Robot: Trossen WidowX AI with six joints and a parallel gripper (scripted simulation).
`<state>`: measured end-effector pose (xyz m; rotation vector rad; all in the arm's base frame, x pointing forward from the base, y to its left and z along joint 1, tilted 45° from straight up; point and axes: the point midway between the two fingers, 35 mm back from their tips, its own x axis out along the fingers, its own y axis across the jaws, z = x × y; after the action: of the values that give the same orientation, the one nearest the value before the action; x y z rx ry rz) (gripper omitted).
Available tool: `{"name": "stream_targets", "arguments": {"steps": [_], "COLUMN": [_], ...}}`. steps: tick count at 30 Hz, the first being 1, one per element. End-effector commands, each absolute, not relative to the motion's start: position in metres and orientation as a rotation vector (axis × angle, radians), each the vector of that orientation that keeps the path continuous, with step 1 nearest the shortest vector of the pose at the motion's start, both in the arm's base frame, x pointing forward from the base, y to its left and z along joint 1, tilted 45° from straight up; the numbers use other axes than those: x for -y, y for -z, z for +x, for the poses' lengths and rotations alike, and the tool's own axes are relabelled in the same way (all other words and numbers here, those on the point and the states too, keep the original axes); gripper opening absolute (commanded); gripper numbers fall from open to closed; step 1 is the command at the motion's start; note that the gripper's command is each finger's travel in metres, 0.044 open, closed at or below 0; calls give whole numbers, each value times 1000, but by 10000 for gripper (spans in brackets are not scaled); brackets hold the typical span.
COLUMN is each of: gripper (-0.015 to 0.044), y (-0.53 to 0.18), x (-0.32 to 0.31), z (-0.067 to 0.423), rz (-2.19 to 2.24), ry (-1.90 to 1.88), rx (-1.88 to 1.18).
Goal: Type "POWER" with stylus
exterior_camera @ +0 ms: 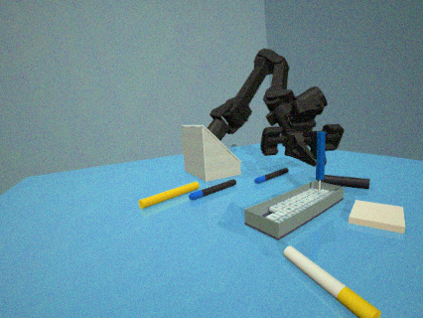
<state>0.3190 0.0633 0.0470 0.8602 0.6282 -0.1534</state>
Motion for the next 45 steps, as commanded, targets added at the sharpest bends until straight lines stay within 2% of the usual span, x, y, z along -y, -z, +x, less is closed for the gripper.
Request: {"name": "stream_targets", "arguments": {"steps": [1, 24, 45], "gripper": [81, 81, 81], "y": [-43, -42, -68], "x": [-64, -65, -39], "z": [318, 318, 318], "rz": [863, 863, 861], "ry": [162, 162, 163], "rx": [-634, -634, -633]}}
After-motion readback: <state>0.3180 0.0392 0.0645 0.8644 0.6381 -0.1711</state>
